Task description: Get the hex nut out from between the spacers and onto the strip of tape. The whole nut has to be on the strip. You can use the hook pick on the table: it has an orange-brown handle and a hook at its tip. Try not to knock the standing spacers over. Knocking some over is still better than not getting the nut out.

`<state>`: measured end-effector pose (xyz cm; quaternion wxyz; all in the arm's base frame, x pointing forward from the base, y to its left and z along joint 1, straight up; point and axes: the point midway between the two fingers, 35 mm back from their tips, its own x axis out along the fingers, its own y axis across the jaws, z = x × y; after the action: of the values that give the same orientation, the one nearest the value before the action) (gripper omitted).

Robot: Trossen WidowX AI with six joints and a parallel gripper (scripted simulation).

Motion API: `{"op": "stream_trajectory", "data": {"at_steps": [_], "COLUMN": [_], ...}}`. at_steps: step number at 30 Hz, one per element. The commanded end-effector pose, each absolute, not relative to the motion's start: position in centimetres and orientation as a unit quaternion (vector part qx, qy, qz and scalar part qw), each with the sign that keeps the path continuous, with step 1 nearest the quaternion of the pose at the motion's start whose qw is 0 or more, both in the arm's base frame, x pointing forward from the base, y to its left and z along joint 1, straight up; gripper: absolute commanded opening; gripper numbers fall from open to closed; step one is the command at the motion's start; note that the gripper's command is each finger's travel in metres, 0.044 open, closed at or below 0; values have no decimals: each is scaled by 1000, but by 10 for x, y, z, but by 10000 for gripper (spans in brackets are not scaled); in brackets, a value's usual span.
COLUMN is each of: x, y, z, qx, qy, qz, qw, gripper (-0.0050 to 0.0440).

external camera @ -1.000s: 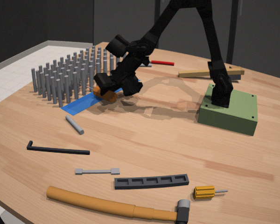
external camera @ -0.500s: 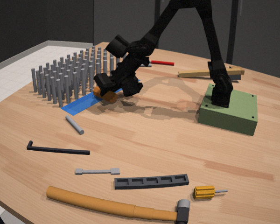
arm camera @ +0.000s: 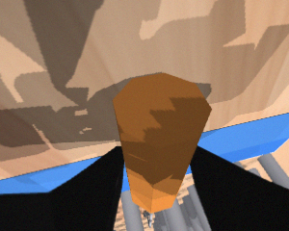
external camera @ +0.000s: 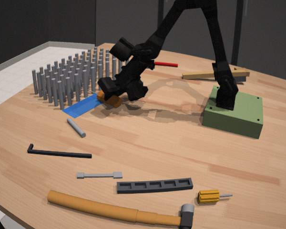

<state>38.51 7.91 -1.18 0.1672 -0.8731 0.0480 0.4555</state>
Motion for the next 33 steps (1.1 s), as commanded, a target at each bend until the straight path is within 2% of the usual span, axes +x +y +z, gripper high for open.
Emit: {"op": "stream_trajectory", "data": {"at_steps": [1, 33], "x": [385, 344], "y": [81, 92], "z": [0, -3], "qx": [-880, -877], "qy": [47, 46], "qz": [439, 445], "qw": [176, 177], "gripper": [-50, -50]}}
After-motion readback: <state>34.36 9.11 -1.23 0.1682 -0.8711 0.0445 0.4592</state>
